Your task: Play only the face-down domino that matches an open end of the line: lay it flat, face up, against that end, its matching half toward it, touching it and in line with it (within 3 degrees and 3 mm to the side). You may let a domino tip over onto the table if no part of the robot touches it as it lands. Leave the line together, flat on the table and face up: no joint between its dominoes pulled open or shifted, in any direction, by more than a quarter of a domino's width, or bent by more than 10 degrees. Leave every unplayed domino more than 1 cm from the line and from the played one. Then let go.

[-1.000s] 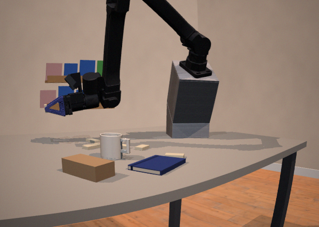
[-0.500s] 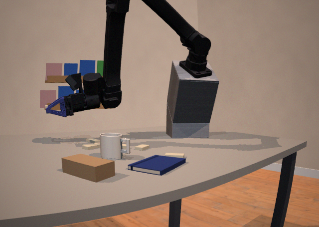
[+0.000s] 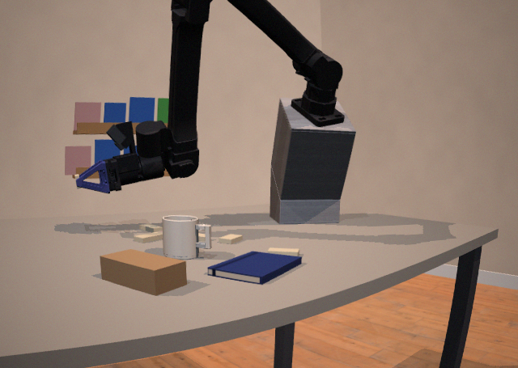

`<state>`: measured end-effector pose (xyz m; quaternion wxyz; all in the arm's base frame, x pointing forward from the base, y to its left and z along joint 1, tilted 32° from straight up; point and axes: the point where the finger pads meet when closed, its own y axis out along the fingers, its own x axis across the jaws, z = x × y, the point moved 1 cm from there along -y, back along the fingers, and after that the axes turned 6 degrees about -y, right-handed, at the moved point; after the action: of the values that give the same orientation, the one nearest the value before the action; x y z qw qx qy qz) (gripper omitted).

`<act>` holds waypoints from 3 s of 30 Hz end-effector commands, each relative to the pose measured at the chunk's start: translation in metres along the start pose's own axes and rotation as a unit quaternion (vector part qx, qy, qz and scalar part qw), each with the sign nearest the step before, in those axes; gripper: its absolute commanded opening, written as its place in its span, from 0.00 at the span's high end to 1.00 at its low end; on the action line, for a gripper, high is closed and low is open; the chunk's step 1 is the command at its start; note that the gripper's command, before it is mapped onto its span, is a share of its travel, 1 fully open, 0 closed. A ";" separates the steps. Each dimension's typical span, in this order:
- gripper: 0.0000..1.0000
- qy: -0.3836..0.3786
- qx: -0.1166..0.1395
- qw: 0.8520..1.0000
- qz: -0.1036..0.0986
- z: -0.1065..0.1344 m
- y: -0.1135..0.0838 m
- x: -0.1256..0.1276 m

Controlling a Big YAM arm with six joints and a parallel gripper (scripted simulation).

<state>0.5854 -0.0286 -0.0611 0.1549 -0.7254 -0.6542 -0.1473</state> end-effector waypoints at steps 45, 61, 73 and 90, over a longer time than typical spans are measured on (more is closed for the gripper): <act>0.49 0.005 -0.015 1.000 -0.008 0.028 -0.003 0.009; 0.49 0.005 -0.014 1.000 -0.008 0.034 -0.005 0.010; 0.49 0.002 0.001 1.000 0.000 0.040 -0.005 0.008; 0.49 0.002 0.005 1.000 0.001 0.046 -0.006 0.008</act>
<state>0.5794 -0.0033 -0.1055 0.1736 -0.7287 -0.6505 -0.1256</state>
